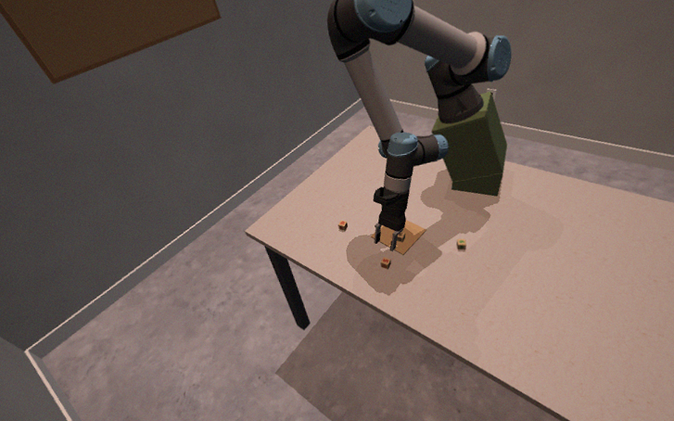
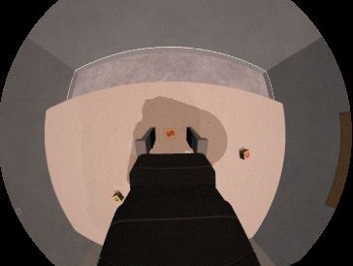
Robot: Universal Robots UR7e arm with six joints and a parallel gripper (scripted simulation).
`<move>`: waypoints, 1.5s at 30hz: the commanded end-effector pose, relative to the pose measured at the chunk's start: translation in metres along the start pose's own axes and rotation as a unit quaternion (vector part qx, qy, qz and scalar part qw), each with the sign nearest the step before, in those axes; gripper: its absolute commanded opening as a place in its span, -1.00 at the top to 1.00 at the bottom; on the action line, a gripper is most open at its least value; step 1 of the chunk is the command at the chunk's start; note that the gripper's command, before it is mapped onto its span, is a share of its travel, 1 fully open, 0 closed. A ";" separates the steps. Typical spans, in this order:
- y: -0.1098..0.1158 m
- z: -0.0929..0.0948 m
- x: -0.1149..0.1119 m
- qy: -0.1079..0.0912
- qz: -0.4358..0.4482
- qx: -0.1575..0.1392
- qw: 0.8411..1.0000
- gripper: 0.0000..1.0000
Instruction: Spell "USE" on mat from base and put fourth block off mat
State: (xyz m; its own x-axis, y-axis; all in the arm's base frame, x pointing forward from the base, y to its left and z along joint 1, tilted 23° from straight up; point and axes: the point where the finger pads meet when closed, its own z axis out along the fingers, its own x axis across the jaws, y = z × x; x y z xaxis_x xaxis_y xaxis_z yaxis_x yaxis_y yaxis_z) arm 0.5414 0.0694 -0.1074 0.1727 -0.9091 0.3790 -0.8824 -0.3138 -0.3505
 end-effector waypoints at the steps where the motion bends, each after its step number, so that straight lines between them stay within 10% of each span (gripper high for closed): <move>1: -0.001 0.000 0.000 0.000 0.000 0.001 1.000 -1.00; 36: 0.001 0.000 0.000 0.000 0.000 0.001 1.000 -1.00; 45: 0.072 -0.015 0.010 0.000 0.000 0.000 1.000 -1.00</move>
State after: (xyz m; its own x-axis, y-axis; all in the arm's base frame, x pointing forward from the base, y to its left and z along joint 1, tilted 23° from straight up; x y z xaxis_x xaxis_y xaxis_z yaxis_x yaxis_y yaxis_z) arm 0.5166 0.0579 -0.1124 0.1724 -0.9092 0.3790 -0.8812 -0.3143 -0.3531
